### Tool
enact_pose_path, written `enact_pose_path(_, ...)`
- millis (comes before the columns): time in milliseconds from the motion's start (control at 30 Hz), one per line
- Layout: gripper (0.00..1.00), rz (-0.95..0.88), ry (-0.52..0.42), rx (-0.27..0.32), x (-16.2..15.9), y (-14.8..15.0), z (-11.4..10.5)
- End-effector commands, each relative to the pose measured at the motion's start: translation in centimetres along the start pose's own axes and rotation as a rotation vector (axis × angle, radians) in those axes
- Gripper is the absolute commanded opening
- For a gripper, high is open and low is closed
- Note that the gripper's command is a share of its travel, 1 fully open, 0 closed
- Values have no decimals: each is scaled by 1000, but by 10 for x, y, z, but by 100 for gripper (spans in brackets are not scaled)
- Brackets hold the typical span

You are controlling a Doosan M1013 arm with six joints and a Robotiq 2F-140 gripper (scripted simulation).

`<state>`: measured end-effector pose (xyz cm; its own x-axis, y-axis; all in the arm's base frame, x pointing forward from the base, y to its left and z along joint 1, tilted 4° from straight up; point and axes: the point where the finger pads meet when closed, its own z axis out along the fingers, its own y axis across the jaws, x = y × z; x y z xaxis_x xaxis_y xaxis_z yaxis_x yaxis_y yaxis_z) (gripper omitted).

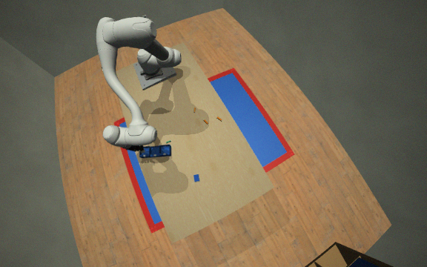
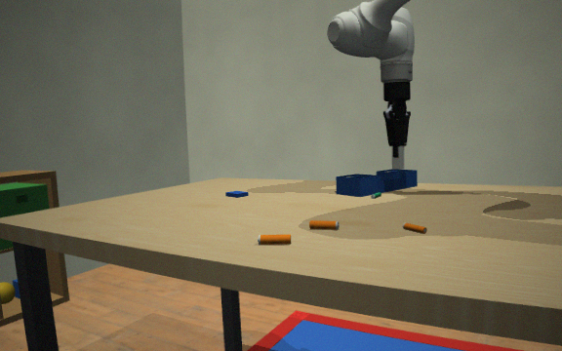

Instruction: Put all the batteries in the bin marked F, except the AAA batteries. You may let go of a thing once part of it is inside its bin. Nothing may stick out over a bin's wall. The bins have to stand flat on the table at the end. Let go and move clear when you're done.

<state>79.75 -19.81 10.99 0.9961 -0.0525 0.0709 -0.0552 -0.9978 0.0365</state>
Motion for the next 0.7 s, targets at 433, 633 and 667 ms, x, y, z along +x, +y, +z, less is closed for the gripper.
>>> enact_pose_path(433,15,0,-1,3,-2,1,35)
enact_pose_path(633,15,0,-1,3,-2,1,35)
enact_pose_path(667,15,0,-1,3,-2,1,35)
